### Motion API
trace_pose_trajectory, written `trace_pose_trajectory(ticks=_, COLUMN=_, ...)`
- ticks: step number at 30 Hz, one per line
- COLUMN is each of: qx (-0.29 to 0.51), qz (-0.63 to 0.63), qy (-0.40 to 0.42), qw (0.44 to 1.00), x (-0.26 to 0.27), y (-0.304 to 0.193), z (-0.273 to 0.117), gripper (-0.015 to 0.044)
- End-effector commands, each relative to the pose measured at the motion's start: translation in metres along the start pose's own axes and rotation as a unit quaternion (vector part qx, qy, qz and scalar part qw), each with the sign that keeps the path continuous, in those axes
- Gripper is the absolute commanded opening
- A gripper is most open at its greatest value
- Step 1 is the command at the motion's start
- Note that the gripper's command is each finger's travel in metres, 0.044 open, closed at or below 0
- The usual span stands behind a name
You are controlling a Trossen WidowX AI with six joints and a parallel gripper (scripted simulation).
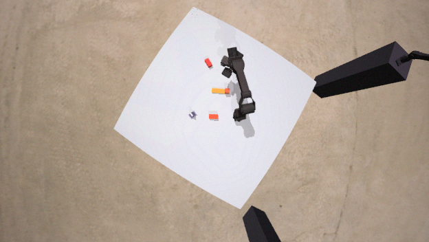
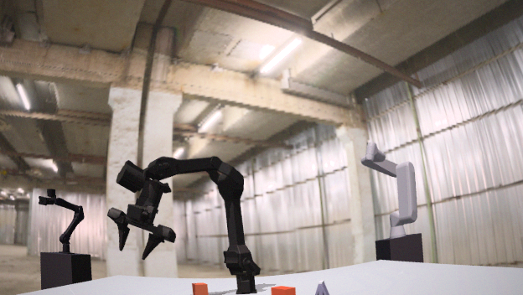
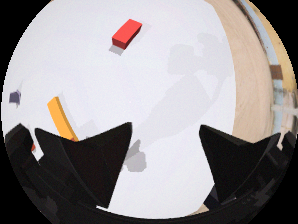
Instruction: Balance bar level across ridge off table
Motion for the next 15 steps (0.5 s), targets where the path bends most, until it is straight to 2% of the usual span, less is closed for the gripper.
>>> trace_pose_trajectory(ticks=1, qx=0.0, qz=-0.028, qy=0.028, qw=0.999, x=0.02, y=0.008, z=-0.002, gripper=0.0315)
trace_pose_trajectory(ticks=15, qx=0.014, qz=-0.134, qy=0.12, qw=0.984, x=0.092, y=0.029, z=-0.018, gripper=0.0315)
Point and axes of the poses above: the point midway between the two fingers, 35 mm back from their tips, its own z axis out along the fingers, its own x axis across the jaws, y = z × x, the point moved 8 cm from there along -z, back along the fingers, and after that the axes turned 9 degrees about -z, right-handed, at the moved point
